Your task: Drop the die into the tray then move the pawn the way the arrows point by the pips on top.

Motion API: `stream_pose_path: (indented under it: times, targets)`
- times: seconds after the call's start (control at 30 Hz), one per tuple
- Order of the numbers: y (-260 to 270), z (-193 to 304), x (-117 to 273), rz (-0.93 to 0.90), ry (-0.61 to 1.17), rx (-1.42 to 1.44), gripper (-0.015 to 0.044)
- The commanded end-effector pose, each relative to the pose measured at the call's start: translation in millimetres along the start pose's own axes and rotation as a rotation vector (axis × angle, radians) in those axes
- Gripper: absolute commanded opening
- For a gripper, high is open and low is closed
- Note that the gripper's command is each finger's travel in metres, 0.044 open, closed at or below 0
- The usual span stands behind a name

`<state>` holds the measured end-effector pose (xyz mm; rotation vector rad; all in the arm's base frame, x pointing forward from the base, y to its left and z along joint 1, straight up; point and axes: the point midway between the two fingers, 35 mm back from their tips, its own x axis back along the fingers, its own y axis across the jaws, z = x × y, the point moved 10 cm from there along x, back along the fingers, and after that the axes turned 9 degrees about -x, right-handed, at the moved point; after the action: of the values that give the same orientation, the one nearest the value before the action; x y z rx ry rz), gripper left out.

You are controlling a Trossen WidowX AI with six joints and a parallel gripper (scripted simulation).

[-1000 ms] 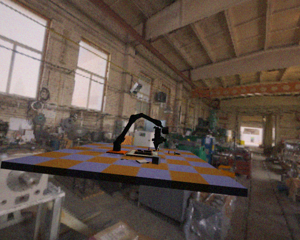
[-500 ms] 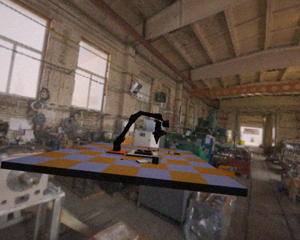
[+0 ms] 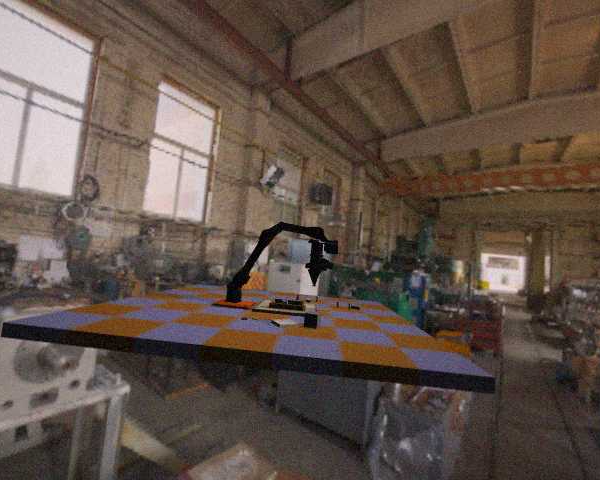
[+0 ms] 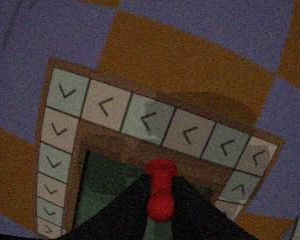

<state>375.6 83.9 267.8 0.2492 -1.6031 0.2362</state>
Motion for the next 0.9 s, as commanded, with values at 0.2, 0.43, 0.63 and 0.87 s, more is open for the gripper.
stream_pose_path:
  times: [0.2,0.43,0.63,0.87]
  targets:
    - [71,-7,-42,-0.005,0.005,0.0,0.0]
    - [101,-4,-59,-0.008,0.005,0.0,0.0]
    - [101,-4,-66,-0.008,0.005,0.0,0.0]
    - [101,-3,-93,-0.008,0.005,0.0,0.0]
